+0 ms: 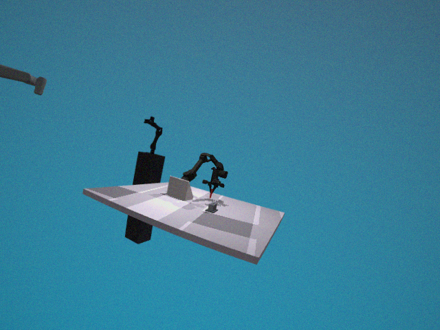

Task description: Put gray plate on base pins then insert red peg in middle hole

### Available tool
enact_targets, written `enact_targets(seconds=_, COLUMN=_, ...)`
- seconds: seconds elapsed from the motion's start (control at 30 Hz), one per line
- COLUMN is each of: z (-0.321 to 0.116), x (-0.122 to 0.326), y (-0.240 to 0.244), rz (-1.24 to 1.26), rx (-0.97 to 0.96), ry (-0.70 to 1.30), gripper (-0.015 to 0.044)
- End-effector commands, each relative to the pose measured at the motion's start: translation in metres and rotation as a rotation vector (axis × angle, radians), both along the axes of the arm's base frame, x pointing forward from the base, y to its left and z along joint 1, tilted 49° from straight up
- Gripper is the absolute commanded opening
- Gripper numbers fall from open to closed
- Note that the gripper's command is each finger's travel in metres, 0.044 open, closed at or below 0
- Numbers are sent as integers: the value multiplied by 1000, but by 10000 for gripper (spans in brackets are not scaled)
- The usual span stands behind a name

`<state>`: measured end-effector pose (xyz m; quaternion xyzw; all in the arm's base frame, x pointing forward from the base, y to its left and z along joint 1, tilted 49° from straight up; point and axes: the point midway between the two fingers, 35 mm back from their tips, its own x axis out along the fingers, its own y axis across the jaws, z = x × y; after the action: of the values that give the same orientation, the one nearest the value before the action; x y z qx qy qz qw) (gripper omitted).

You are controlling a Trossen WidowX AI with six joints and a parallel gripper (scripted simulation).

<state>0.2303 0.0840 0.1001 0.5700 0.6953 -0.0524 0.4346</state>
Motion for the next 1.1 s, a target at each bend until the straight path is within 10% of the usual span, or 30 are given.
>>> enact_targets(seconds=0.0, z=8, x=2, y=-11, rz=-1, rx=-4, ry=-6, gripper=0)
enact_targets(seconds=1.07, z=-19, x=55, y=-52, rz=-11, rx=-9, ry=2, gripper=0)
